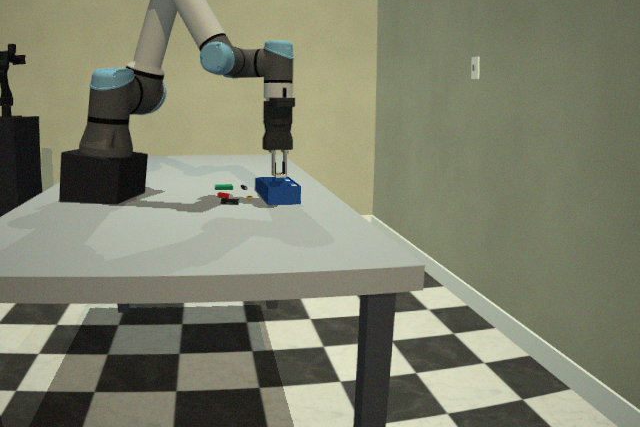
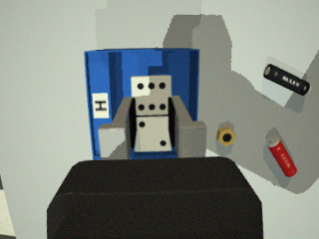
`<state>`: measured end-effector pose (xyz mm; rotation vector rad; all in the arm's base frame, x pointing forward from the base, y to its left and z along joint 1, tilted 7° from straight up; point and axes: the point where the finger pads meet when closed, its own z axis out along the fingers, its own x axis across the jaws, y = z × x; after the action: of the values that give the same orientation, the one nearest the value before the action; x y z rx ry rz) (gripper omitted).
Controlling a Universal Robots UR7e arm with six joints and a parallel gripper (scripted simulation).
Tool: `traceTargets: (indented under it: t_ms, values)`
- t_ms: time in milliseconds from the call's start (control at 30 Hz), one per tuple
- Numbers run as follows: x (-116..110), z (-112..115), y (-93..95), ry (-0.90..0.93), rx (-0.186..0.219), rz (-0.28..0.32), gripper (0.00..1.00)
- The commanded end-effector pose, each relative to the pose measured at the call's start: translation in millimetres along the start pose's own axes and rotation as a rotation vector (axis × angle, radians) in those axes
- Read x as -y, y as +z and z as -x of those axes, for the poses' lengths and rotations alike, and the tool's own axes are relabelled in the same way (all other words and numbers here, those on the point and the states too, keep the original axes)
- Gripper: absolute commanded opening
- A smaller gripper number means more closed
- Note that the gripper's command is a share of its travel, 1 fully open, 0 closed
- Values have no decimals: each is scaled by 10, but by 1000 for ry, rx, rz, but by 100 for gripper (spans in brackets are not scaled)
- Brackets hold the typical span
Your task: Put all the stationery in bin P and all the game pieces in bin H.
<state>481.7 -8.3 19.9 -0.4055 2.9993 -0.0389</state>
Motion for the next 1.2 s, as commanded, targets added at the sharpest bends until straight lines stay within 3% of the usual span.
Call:
traceTargets:
  t_ms: [0,267,1167]
  values:
    - [-3,-9,-2,11,-1,-1,49]
    - [-7,-12,-2,11,-1,-1,49]
    - [-20,-27,473,10,-5,0,49]
